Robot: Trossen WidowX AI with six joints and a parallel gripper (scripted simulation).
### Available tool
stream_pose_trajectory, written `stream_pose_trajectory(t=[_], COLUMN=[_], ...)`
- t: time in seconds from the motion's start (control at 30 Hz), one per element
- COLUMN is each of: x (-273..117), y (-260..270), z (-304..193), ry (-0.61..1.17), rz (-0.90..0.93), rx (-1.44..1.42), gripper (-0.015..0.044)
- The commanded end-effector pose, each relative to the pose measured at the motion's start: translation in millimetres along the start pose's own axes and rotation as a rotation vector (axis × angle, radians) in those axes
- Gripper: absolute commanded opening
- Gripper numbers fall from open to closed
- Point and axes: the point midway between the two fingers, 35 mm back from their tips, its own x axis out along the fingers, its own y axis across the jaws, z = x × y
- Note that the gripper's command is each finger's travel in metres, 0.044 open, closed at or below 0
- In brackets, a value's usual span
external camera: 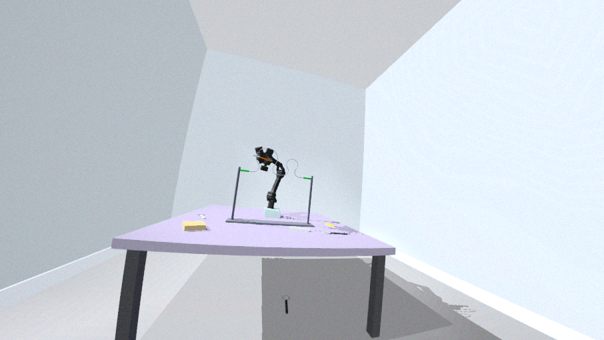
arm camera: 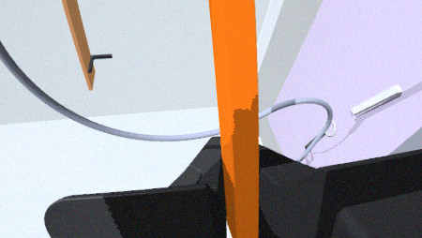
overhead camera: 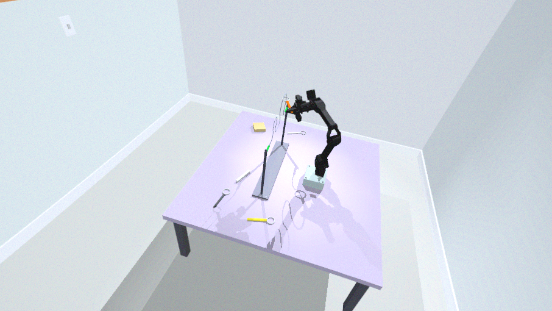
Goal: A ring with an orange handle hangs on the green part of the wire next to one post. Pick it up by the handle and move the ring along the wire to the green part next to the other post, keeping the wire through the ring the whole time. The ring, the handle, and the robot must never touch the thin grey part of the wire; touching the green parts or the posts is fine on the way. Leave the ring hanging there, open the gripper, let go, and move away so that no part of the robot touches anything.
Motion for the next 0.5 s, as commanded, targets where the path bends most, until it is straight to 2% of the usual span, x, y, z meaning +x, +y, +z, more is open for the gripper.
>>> stream_pose_trajectory(t=[0.0,0.47], x=[-0.3,-0.1], y=[1.4,-1.8], z=[-0.4,-0.3], ry=[-0.006,-0.019], rz=[-0.020,-0.081], rx=[-0.045,-0.143], gripper=[-0.0150,-0.0150])
